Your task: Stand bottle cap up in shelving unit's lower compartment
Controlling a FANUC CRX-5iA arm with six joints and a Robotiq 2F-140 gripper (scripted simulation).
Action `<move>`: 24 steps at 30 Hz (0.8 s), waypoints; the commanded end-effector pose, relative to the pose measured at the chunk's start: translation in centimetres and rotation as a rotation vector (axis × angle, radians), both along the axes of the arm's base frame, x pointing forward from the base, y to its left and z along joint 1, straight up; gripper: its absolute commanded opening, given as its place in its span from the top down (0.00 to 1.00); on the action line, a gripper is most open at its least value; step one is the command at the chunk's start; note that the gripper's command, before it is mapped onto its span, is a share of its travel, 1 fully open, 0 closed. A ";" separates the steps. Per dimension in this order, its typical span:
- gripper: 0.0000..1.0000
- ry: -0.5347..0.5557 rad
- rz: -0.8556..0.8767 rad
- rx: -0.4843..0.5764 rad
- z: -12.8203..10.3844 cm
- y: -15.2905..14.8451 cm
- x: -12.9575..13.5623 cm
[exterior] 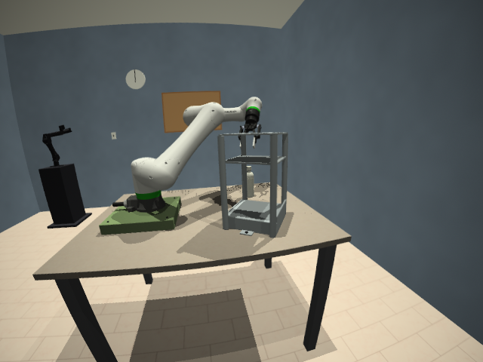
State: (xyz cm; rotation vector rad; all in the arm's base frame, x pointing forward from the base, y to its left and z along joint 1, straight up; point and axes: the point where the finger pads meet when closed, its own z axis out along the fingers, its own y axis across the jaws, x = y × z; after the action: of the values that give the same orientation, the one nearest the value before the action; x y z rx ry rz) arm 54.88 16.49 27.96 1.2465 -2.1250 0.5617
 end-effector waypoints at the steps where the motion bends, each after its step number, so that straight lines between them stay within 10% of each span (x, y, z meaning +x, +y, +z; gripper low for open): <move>1: 0.54 0.092 0.006 -0.140 -0.1 -0.2 0.1; 24: 0.54 0.395 0.056 -0.711 -0.5 -0.1 0.1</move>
State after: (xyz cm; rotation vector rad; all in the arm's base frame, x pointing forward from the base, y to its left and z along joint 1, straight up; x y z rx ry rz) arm 54.99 16.48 27.44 0.9258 -1.4141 0.8966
